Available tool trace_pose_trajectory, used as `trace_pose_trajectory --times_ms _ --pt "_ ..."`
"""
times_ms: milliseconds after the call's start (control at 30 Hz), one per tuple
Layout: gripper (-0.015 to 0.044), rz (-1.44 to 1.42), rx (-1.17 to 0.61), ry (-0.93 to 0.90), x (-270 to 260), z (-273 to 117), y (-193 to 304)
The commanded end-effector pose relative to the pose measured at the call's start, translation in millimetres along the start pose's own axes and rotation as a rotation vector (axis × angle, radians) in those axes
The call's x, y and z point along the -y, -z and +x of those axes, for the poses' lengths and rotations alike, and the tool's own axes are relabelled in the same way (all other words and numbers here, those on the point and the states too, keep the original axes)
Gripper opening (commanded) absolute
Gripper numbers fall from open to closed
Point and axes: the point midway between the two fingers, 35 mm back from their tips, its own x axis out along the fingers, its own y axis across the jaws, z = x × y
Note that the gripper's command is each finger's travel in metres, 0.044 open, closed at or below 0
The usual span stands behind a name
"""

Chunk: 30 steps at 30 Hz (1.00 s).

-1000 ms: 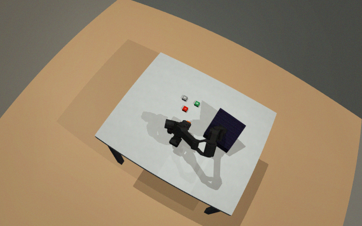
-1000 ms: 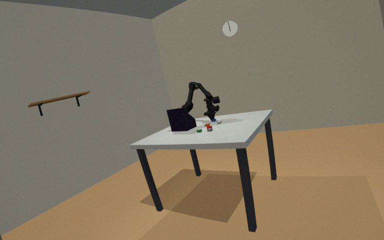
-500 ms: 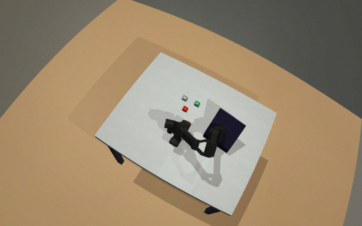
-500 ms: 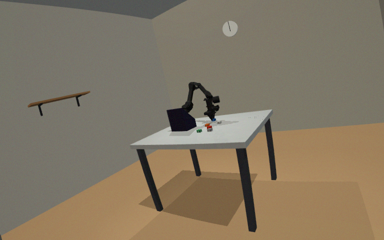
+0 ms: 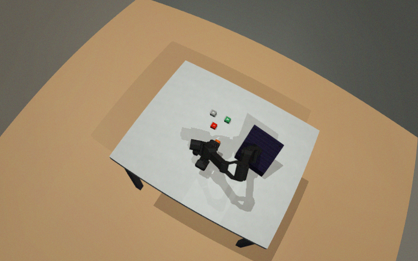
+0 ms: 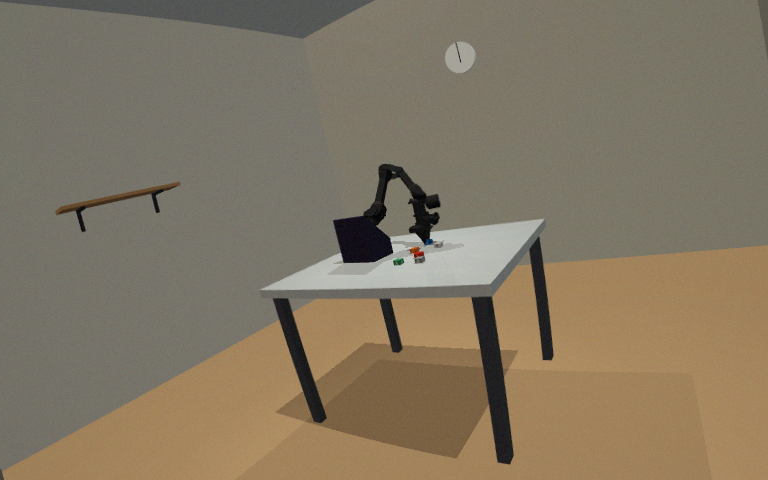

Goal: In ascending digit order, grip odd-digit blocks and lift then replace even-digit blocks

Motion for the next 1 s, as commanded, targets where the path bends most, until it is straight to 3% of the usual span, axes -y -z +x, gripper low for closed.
trace_pose_trajectory --times_ms 0,267,633,967 --pt "0.012 0.008 -0.002 0.004 2 3 1" --pt "0.012 0.008 -0.002 0.004 2 3 1" --pt "0.04 0.008 -0.002 0.004 2 3 1" --pt "0.04 0.008 -0.002 0.006 2 -34 1"
